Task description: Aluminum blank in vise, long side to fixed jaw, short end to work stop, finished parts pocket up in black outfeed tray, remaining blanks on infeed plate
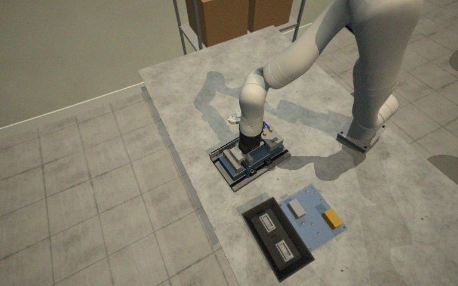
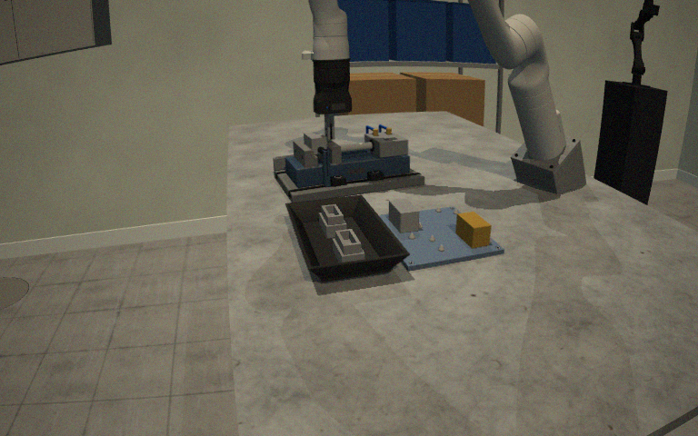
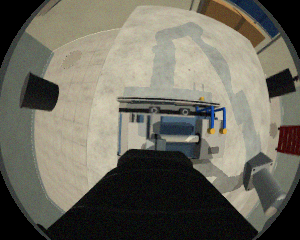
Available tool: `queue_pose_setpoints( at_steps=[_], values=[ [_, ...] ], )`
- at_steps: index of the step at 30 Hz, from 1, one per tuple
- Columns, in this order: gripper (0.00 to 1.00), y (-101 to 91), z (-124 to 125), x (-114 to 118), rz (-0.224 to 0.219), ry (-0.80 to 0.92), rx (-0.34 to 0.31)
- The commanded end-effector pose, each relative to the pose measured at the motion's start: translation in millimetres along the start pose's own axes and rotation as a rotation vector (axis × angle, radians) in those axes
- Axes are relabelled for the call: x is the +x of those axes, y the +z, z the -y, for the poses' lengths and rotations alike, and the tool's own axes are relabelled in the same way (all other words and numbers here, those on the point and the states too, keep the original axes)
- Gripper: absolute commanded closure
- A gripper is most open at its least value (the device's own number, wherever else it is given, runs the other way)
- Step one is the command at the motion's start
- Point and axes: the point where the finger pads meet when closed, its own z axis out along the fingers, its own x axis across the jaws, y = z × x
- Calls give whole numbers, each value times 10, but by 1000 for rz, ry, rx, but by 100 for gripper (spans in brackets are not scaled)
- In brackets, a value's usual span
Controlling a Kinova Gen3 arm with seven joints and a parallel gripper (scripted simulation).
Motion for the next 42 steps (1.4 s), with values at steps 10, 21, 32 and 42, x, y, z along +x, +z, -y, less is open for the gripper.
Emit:
queue_pose_setpoints(
  at_steps=[10, 21, 32, 42],
  values=[
    [100, -3, 3, -2, 1, 0, 1],
    [100, -3, 3, -6, 1, 0, 1],
    [100, -3, 3, -20, 1, 0, 1],
    [100, -3, 3, -39, 1, 0, 1]
  ],
)
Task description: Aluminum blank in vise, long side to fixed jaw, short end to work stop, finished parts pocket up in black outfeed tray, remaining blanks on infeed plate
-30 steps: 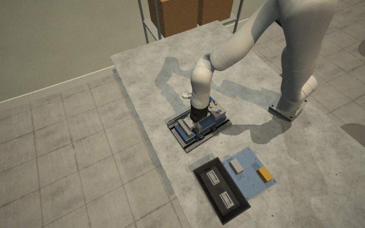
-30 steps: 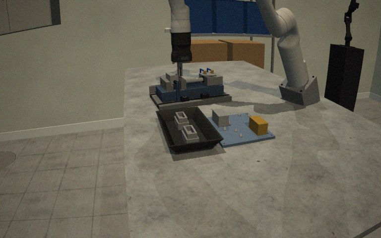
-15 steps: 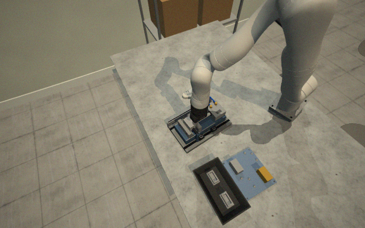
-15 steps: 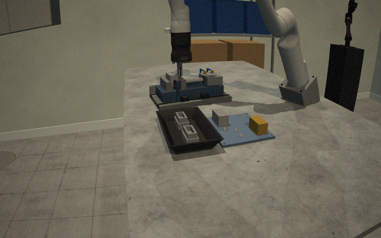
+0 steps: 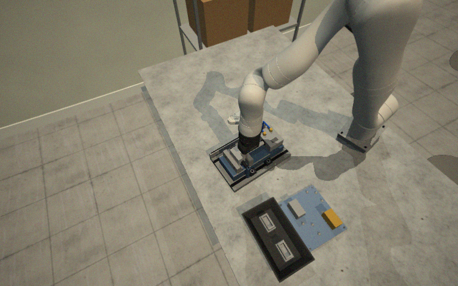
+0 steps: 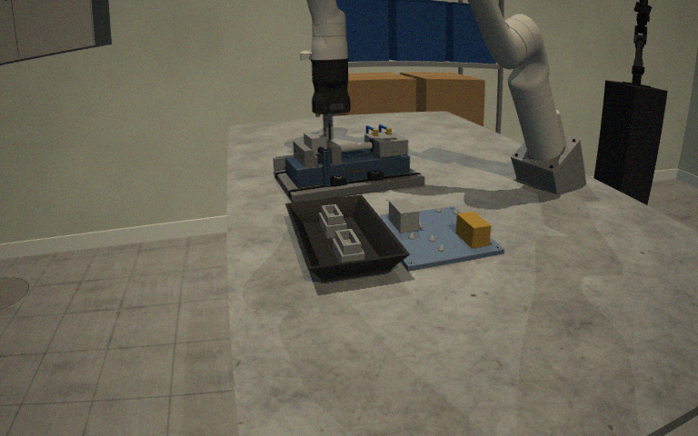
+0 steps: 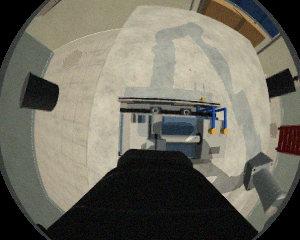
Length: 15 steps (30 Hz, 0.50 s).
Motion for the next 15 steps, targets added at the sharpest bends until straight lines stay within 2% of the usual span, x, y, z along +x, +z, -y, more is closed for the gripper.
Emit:
queue_pose_setpoints(
  at_steps=[1, 15],
  values=[
    [100, -2, 1, -10, 1, -1, 0],
    [100, -2, 1, -49, 1, -1, 0]
  ],
)
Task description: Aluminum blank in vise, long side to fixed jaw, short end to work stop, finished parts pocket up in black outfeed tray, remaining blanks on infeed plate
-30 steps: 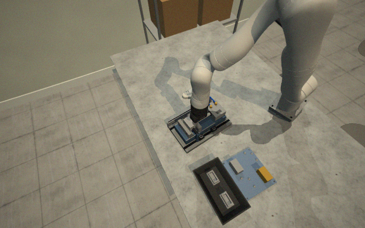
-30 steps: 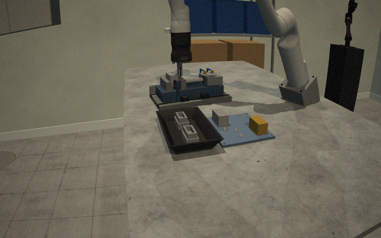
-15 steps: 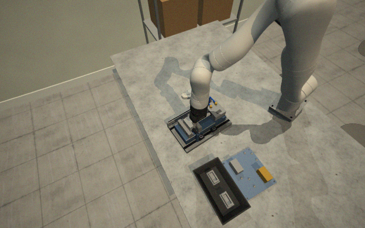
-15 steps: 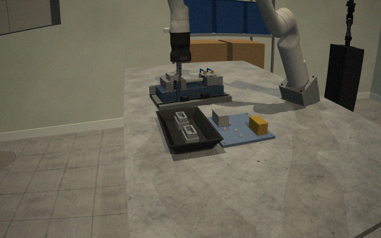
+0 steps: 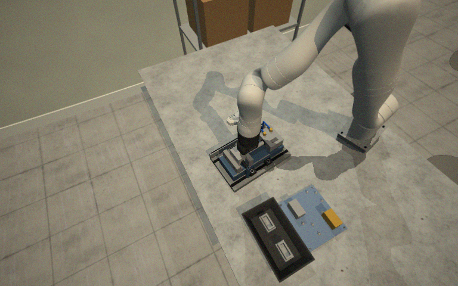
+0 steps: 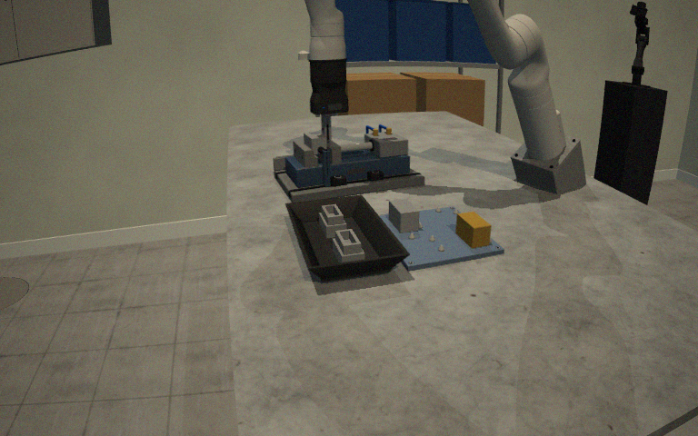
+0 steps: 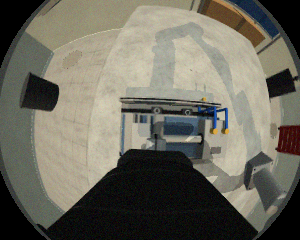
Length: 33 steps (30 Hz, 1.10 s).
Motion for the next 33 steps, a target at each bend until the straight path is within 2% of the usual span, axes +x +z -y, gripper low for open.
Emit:
queue_pose_setpoints(
  at_steps=[1, 33],
  values=[
    [100, -1, -1, -9, 1, -1, 0],
    [100, -1, -1, -52, 1, -1, 0]
  ],
)
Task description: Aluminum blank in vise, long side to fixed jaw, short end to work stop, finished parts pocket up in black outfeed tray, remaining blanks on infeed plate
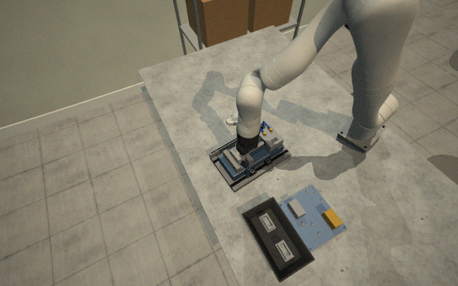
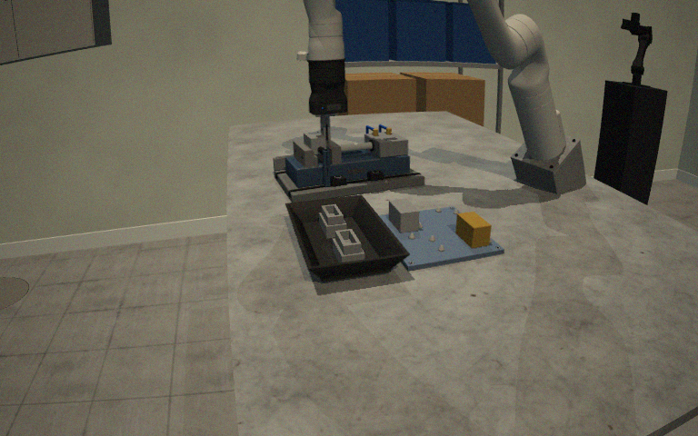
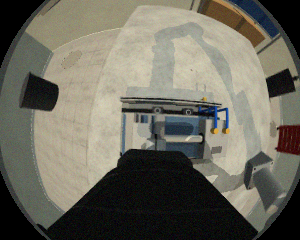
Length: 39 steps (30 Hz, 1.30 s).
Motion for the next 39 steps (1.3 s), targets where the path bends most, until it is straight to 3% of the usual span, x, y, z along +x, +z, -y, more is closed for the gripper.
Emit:
queue_pose_setpoints(
  at_steps=[1, 39],
  values=[
    [100, -6, 2, -29, 5, -3, 2],
    [100, -6, 2, 47, 5, -3, 2]
  ],
)
